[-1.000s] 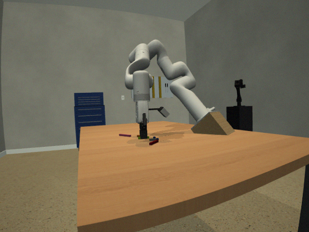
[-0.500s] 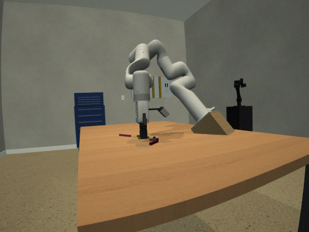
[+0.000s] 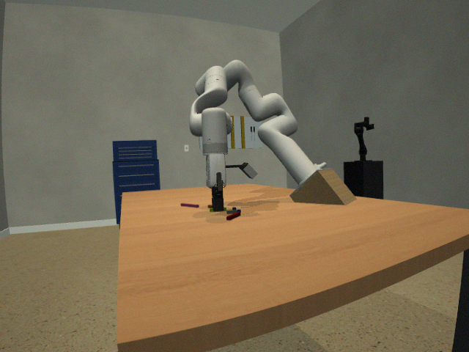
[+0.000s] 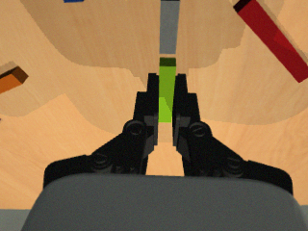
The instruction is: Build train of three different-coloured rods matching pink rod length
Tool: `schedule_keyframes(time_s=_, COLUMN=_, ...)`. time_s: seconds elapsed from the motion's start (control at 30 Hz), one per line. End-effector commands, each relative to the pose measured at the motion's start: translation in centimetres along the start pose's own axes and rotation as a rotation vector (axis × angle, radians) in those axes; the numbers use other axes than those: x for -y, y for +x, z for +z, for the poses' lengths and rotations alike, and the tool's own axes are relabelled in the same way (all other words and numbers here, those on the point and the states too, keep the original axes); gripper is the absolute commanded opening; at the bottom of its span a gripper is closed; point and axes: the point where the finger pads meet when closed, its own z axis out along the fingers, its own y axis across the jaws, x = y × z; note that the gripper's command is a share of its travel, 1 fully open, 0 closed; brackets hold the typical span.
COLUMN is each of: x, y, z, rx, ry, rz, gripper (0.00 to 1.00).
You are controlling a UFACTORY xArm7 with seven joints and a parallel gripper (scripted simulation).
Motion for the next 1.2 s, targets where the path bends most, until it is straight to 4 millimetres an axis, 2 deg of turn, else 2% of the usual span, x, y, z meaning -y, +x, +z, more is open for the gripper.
schedule_keyframes(time_s=0.0, x=-0.12, y=-0.06, z=0.17, rx=0.002, ry=-0.002, rz=-0.001, gripper=0.04)
schedule_keyframes(time_s=0.4, x=-0.12, y=-0.06, z=0.83, rx=0.002, ry=-0.002, rz=-0.001, gripper=0.04)
schedule_keyframes(time_s=1.17, x=-0.12, y=-0.06, z=0.85, rx=0.002, ry=-0.002, rz=-0.001, gripper=0.04)
